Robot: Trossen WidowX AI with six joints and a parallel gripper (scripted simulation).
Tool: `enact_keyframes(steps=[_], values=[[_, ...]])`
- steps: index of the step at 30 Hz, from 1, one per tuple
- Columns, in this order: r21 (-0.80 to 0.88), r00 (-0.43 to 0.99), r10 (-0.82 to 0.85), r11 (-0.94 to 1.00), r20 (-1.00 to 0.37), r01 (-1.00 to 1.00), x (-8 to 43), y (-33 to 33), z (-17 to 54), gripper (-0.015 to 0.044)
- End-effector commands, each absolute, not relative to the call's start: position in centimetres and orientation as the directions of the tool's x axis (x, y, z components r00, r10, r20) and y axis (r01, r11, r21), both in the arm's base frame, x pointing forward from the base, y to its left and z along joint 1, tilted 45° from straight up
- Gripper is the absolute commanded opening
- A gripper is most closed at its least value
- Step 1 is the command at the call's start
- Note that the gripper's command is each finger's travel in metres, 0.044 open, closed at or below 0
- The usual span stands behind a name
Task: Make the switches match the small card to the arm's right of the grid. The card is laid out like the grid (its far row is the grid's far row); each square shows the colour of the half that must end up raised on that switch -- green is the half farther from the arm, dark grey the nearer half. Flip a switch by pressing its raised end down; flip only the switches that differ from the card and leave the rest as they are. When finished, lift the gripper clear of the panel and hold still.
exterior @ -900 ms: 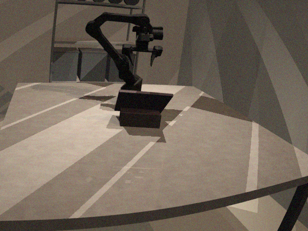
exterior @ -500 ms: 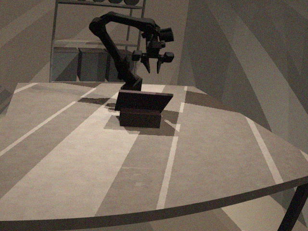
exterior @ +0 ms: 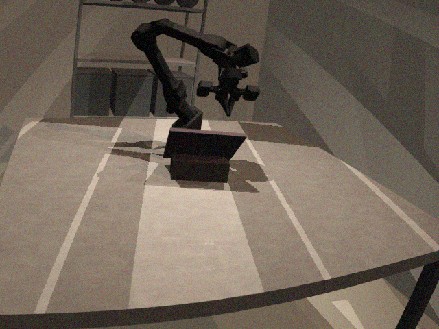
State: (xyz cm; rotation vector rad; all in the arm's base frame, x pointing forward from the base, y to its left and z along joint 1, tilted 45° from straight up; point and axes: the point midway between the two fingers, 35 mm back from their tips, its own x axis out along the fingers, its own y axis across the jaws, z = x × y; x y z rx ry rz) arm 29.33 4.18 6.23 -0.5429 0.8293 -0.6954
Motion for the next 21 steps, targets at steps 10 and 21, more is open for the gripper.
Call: enact_keyframes(steps=[10,21], values=[[-0.680,0.460,-0.749,0.646,-0.477,0.347,31.1,1.5,4.9,0.0000],[-0.680,0.461,-0.750,0.645,-0.475,0.348,31.6,0.8,4.5,0.0000]])
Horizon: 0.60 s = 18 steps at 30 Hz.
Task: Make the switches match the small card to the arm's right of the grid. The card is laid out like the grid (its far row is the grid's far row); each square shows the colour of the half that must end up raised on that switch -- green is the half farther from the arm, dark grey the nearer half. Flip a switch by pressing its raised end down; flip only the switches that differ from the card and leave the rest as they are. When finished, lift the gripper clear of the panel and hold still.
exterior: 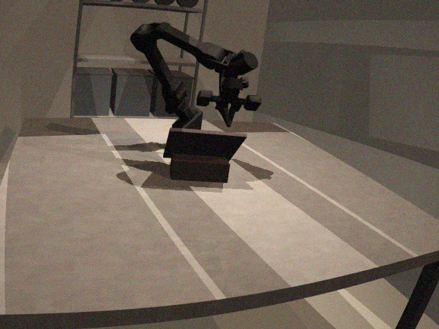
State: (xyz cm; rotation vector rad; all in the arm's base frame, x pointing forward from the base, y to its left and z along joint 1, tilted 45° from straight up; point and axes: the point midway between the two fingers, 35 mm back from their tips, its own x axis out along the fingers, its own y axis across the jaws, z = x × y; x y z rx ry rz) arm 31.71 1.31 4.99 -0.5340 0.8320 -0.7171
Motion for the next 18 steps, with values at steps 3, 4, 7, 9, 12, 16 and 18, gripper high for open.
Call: enact_keyframes(steps=[3,4,7,9,12,16,18], values=[[-0.680,0.461,-0.749,0.645,-0.475,0.348,31.7,0.7,4.4,0.0000],[-0.680,0.461,-0.749,0.645,-0.475,0.348,31.7,0.6,4.4,0.0000],[-0.680,0.461,-0.749,0.645,-0.476,0.348,31.9,0.3,4.2,0.0000],[-0.680,0.461,-0.749,0.645,-0.476,0.348,32.1,0.0,4.0,0.0000],[-0.680,0.461,-0.749,0.645,-0.475,0.348,32.3,-0.3,3.9,0.0000],[-0.680,0.461,-0.750,0.645,-0.475,0.348,32.3,-0.3,3.8,0.0000],[-0.680,0.461,-0.750,0.645,-0.475,0.348,32.3,-0.3,3.8,0.0000]])
